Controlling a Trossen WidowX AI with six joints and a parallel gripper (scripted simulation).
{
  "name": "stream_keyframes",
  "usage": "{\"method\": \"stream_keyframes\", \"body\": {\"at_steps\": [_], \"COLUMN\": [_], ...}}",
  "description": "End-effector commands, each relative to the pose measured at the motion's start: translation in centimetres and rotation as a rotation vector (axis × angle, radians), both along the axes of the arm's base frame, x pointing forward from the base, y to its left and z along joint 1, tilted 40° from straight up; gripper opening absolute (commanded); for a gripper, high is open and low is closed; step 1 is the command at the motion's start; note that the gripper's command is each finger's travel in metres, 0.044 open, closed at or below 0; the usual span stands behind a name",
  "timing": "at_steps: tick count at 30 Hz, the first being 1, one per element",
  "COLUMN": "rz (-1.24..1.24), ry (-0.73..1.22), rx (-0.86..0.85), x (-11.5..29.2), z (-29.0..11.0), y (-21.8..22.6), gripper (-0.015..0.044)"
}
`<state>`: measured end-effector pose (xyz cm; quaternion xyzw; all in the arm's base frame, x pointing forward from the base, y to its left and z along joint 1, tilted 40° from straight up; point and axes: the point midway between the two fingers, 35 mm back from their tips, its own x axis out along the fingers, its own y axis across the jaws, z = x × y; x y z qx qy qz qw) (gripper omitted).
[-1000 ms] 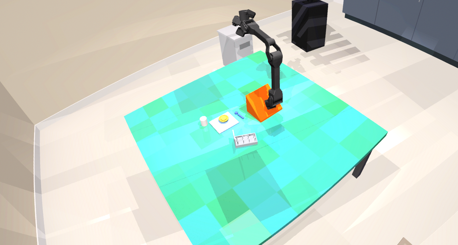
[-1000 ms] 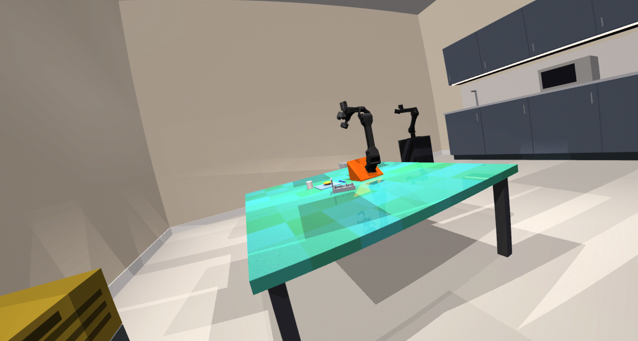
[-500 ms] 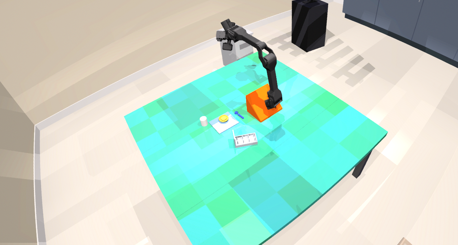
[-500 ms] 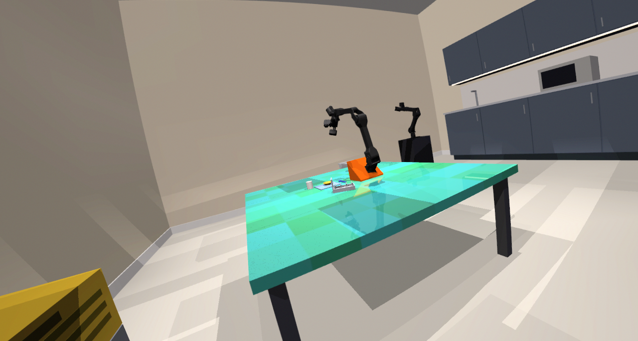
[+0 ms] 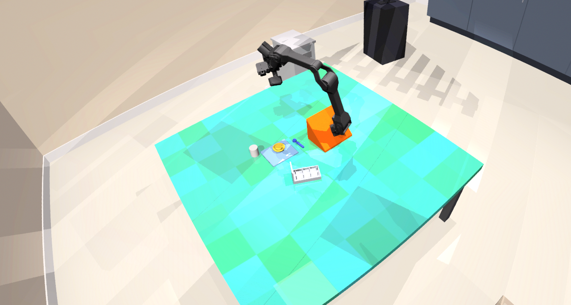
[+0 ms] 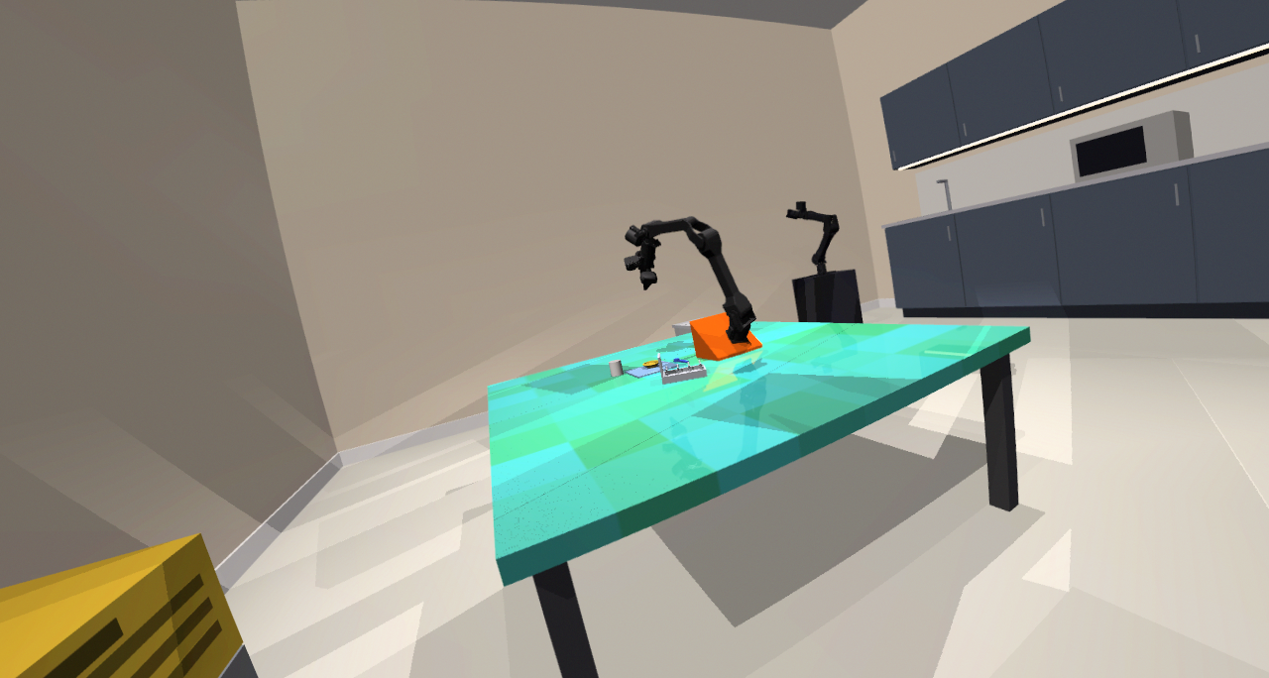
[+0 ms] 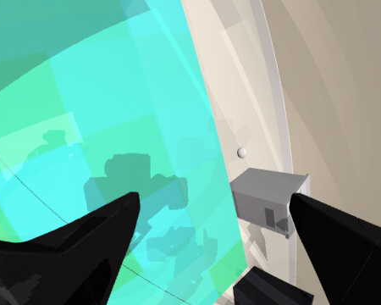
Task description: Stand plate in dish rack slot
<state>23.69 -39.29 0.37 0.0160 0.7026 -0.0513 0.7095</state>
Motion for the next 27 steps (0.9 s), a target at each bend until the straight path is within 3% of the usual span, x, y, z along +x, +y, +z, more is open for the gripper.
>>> {"method": "stream_keyframes", "body": {"at_steps": [1, 20, 27], "rz": [0.049, 0.227, 0.23], "ry": [-0.015, 0.044, 0.05], "rx": [0.116, 0.713, 0.733], "x": [2.2, 8.3, 8.4], "z": [0.0, 4.0, 4.1], "y": [3.8, 24.2, 25.0], "gripper": [0.04, 0.04, 0.04]}}
